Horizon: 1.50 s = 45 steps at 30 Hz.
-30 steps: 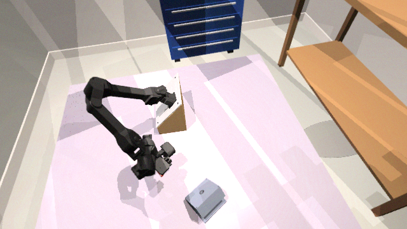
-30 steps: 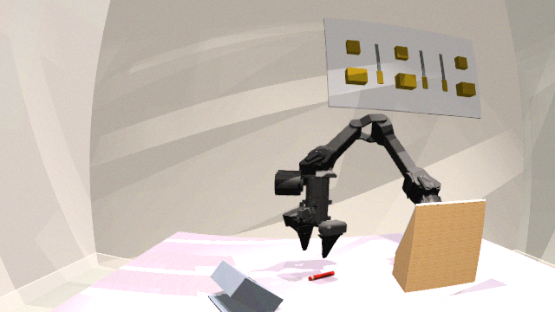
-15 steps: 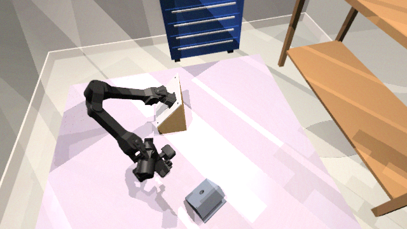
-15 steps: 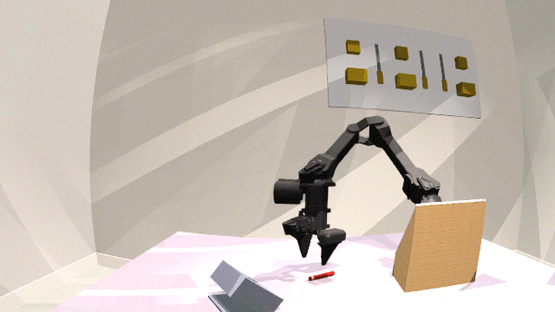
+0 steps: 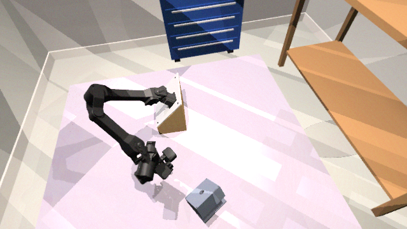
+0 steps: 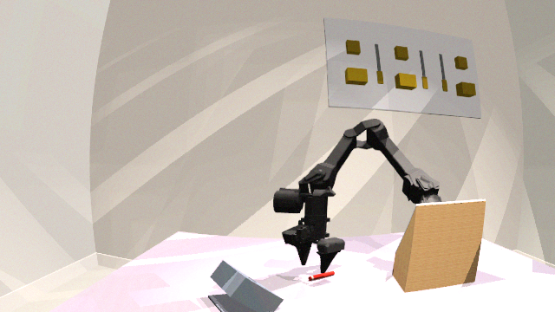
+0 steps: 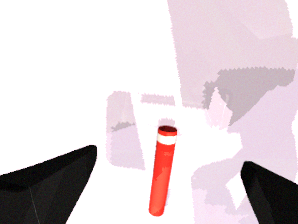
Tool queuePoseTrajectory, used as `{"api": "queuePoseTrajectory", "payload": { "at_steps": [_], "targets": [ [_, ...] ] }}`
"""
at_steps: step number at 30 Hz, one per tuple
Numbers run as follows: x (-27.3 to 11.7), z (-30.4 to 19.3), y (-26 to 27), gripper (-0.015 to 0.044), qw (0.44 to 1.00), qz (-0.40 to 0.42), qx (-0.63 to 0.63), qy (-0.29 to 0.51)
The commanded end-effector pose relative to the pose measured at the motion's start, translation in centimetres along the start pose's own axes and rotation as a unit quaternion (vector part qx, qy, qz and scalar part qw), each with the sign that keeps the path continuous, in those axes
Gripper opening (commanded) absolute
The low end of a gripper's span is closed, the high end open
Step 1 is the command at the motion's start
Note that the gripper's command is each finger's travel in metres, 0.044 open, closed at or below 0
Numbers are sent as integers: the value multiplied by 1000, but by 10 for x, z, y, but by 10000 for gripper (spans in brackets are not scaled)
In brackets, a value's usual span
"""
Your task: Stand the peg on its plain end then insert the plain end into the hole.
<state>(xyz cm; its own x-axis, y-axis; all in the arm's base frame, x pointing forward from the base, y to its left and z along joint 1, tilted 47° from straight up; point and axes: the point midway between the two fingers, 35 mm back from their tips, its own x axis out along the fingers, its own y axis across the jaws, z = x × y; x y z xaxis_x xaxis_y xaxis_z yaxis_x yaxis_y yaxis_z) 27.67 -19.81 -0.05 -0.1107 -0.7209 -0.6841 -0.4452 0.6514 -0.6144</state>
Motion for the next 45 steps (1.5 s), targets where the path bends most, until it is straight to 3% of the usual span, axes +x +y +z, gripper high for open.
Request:
{"api": "queuePoseTrajectory", "payload": {
  "at_steps": [1,17,30,39,45],
  "targets": [
    [7,0,1,440,1000,1,-3,0],
    [29,-3,2,440,1000,0,-4,1],
    [29,-3,2,110,1000,0,-4,1],
    [29,-3,2,110,1000,0,-4,1],
    [29,-3,2,70,1000,0,-4,1]
  ]
}}
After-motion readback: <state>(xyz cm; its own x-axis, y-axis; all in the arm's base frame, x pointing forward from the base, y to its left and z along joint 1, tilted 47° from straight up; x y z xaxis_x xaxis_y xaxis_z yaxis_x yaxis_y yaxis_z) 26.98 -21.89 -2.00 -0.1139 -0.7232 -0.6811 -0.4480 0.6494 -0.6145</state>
